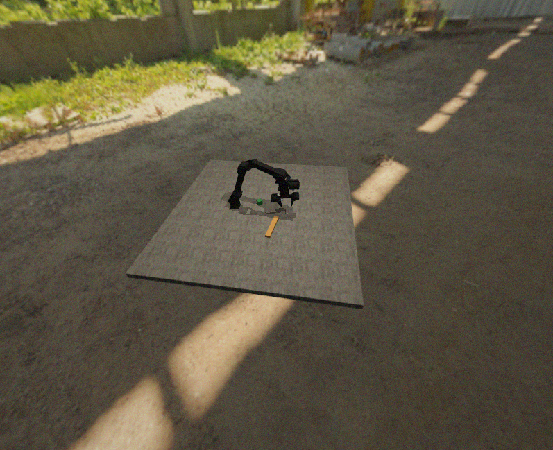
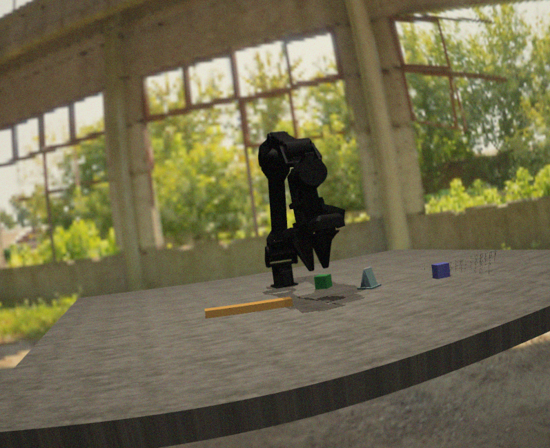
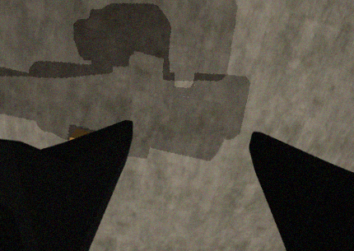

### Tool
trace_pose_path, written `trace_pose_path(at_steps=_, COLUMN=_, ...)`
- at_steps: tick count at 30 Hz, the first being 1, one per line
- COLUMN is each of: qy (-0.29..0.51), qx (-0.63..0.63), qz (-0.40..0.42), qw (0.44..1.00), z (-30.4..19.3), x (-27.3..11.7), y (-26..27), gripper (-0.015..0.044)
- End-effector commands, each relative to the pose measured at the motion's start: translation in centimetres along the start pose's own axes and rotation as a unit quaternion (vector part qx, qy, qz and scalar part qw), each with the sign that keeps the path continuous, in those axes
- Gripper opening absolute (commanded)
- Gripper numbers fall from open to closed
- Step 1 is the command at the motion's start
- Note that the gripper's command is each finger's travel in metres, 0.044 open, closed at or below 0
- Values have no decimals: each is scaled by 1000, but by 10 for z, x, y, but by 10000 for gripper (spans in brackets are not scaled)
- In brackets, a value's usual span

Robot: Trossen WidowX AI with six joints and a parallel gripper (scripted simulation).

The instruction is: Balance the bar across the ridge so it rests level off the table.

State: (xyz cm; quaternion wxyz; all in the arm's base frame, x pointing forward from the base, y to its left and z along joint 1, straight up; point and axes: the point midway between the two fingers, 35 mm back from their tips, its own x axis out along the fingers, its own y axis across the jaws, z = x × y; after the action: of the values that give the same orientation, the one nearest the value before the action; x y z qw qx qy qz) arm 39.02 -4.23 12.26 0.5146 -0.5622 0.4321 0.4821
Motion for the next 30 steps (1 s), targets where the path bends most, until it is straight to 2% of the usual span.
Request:
trace_pose_path(at_steps=1, qy=5, qx=19, qz=13, qw=1000, z=-21, x=-1, y=13, gripper=315)
trace_pose_path(at_steps=17, qy=14, qx=107, qz=58, qw=992, z=-96, x=-11, y=71, gripper=315)
trace_pose_path(at_steps=22, qy=15, qx=121, qz=64, qw=991, z=-105, x=-13, y=81, gripper=315)
trace_pose_path(at_steps=30, qy=15, qx=121, qz=64, qw=991, z=-106, x=23, y=86, gripper=315)
